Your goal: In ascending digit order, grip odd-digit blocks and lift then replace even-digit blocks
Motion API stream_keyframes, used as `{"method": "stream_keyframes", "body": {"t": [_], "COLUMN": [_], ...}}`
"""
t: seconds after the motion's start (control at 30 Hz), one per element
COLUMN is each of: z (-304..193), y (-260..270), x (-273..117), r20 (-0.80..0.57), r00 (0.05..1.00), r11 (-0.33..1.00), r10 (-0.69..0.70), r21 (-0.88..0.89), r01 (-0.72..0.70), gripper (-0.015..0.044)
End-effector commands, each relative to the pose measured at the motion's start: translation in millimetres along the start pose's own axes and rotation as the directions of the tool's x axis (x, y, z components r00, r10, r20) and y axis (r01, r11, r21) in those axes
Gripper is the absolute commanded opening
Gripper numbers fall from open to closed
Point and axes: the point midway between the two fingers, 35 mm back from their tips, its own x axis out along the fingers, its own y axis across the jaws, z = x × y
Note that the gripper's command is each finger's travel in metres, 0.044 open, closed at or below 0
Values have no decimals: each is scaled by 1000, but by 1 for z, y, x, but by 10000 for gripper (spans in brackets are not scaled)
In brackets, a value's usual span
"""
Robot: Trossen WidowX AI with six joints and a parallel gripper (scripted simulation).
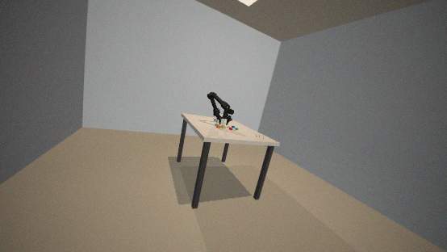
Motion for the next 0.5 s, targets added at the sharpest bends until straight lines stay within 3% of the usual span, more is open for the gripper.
{"method": "stream_keyframes", "body": {"t": [0.0, 0.03, 0.1, 0.27, 0.37, 0.47], "z": [3, 3, 4, 3, 1, 1], "y": [0, 0, 1, 1, 0, 0], "x": [-18, -18, -26, -90, -99, -99], "r20": [19, 19, 19, 18, 18, 18], "r00": [1000, 1000, 1000, 1000, 1000, 1000], "r11": [1000, 1000, 1000, 1000, 1000, 1000], "r10": [7, 7, 8, 11, 10, 10], "r21": [9, 9, 9, 8, 8, 8], "r01": [-7, -7, -9, -11, -10, -10], "gripper": [400, 400, 348, 216, 138, 120]}}
